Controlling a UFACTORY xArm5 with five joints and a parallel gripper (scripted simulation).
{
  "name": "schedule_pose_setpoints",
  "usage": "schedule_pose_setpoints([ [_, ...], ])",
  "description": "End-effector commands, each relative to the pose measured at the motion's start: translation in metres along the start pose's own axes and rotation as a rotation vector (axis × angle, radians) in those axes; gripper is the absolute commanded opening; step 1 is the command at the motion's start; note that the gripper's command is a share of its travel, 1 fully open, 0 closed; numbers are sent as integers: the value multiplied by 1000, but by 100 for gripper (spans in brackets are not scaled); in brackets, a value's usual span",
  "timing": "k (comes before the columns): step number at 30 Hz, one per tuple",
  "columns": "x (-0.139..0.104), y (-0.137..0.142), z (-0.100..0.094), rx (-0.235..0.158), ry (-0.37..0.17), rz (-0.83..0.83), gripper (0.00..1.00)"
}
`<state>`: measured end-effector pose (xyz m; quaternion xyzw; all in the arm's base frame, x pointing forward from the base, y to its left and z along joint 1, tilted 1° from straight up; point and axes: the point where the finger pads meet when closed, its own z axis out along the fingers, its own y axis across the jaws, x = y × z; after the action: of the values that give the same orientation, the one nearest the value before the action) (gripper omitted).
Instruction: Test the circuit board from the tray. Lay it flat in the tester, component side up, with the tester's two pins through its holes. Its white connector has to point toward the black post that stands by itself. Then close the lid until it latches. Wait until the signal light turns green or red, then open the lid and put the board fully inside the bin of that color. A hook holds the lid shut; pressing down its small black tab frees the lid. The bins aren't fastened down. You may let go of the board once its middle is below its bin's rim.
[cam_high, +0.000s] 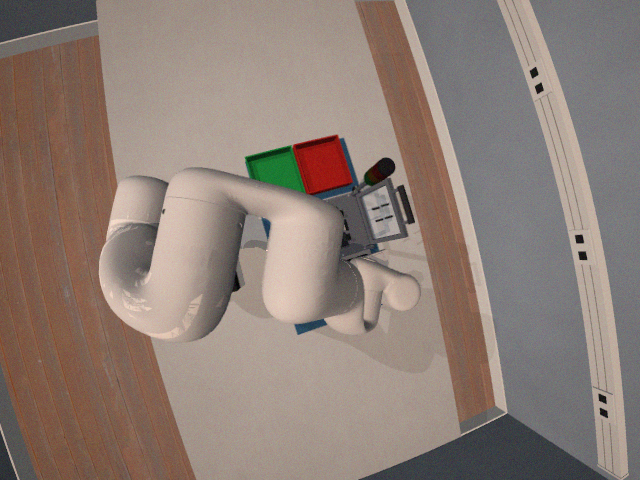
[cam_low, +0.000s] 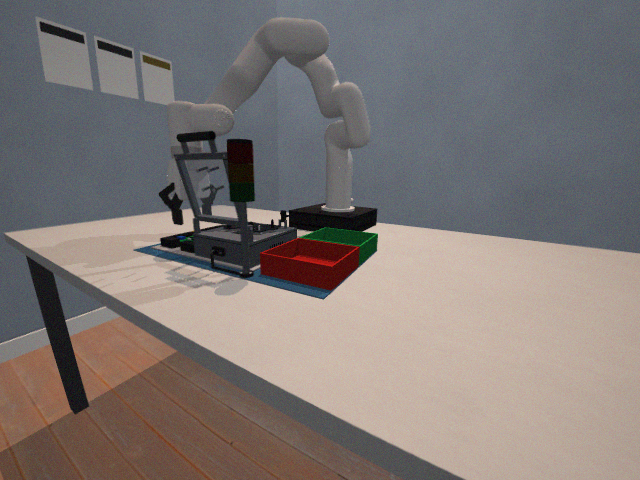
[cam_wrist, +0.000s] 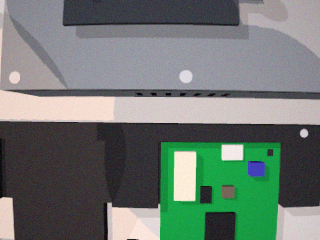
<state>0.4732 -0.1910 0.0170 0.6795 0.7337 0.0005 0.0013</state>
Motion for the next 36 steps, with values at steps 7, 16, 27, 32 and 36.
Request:
schedule_pose_setpoints([
  [7, 0, 1, 12, -3, -2, 0, 100],
  [16, 0, 2, 32, -3, -2, 0, 100],
  [27, 0, 2, 38, -3, -2, 0, 100],
  [32, 0, 2, 38, -3, -2, 0, 100],
  [36, 0, 2, 39, -3, -2, 0, 100],
])
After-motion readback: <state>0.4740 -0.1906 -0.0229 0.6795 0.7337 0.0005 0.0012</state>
